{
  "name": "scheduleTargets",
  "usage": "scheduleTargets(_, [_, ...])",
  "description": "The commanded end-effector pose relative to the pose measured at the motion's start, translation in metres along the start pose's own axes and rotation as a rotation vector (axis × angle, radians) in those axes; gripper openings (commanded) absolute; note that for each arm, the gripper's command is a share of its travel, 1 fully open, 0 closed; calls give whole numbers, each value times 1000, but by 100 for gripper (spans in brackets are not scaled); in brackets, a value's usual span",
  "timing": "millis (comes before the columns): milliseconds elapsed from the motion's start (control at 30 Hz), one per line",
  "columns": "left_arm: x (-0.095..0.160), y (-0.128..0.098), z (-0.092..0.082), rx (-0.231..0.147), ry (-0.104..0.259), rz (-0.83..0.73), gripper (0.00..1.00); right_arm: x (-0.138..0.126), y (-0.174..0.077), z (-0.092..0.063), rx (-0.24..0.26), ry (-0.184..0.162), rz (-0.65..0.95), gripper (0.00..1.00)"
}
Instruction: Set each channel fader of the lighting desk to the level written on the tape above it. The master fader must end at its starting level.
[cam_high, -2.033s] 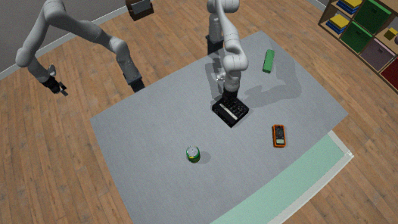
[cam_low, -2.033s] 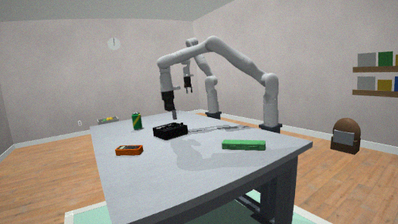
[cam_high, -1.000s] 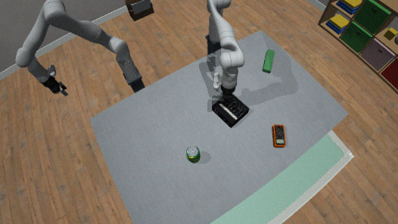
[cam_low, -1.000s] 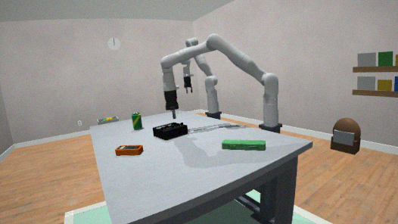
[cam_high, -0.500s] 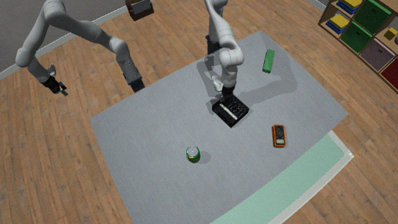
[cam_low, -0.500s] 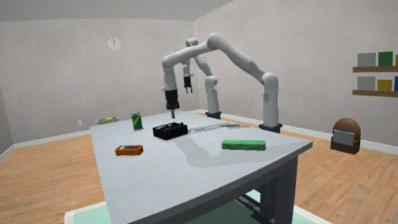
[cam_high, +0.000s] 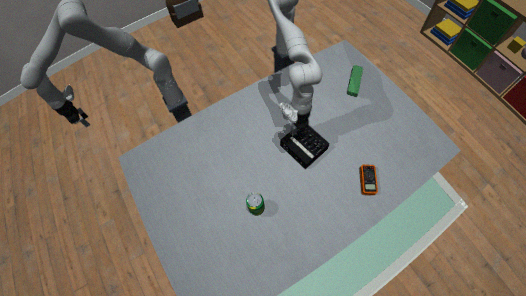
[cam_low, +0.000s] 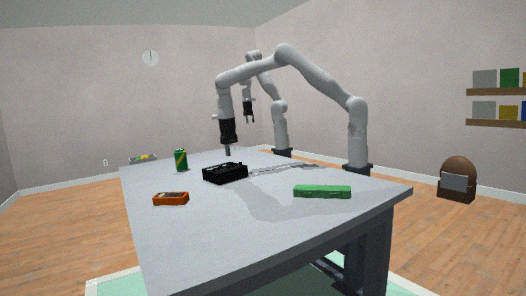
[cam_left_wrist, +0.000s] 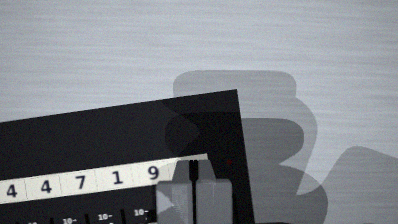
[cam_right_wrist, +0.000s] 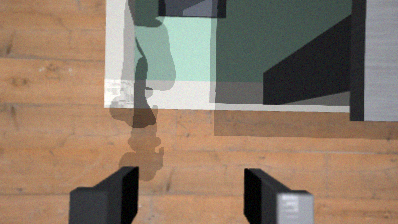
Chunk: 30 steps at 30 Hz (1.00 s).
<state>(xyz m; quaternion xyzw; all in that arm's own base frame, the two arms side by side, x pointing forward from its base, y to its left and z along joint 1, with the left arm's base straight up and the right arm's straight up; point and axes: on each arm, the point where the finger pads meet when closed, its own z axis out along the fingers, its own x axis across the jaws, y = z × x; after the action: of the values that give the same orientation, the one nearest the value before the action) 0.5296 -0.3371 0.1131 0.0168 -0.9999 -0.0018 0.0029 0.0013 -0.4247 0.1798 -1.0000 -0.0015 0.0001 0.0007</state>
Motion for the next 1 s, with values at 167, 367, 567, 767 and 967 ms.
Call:
scheduleTargets(167, [-1, 0, -2, 3, -4, -60, 0, 0, 0, -1, -2, 0, 0, 100])
scheduleTargets(367, [-2, 0, -2, 4, -5, -96, 0, 0, 0, -1, -2, 0, 0, 100])
scheduleTargets(567, [-2, 0, -2, 4, -5, -107, 0, 0, 0, -1, -2, 0, 0, 100])
scheduleTargets(767, [-2, 0, -3, 4, -6, -114, 0, 0, 0, -1, -2, 0, 0, 100])
scheduleTargets(967, [-2, 0, -3, 4, -6, -114, 0, 0, 0, -1, -2, 0, 0, 100])
